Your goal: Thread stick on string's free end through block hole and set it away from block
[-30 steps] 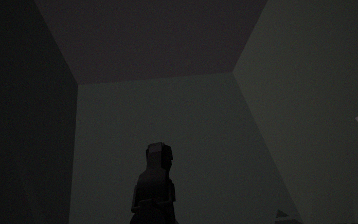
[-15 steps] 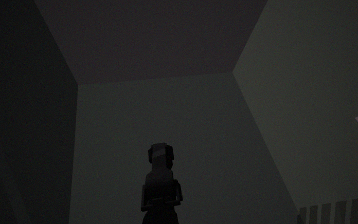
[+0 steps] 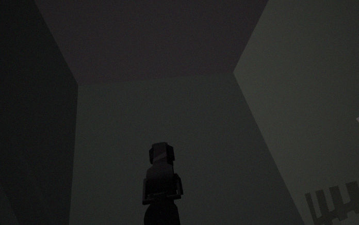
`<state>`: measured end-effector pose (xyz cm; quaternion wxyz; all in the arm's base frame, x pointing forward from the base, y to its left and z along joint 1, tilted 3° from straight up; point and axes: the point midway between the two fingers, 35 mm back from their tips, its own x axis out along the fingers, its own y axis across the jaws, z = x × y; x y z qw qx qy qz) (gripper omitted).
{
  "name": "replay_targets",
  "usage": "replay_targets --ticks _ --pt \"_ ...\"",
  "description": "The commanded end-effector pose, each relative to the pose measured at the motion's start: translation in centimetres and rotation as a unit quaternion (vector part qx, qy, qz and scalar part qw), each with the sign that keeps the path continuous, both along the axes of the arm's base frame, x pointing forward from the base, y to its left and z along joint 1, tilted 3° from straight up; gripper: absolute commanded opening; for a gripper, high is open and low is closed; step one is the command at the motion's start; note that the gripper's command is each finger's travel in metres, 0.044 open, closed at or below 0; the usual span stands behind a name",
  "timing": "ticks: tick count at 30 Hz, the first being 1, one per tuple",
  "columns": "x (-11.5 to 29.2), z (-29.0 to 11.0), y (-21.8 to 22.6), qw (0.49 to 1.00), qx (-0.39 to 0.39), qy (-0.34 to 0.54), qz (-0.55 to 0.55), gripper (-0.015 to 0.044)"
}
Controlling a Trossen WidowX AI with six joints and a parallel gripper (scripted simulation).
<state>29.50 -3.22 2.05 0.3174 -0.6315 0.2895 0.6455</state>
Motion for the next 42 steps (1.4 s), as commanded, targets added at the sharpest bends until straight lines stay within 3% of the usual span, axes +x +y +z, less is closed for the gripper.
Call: replay_targets --ticks 1,9,13,18,23,29,42 --pt "0.7 5.3 -0.4 1.000 -0.003 -0.023 0.001 0.0125" --pt "0.7 6.0 -0.3 1.000 -0.004 -0.028 -0.009 0.0125" --pt "0.4 6.0 0.1 0.986 0.001 -0.020 -0.167 0.0125" --pt "-0.1 6.0 0.8 0.918 0.008 -0.007 -0.395 0.0125" --pt "-0.7 6.1 1.5 0.799 0.014 0.007 -0.601 0.0125" --pt "-1.4 6.1 2.3 0.597 0.018 0.023 -0.802 0.0125" --pt "-2.4 6.1 3.4 0.246 0.019 0.041 -0.968 0.0125"
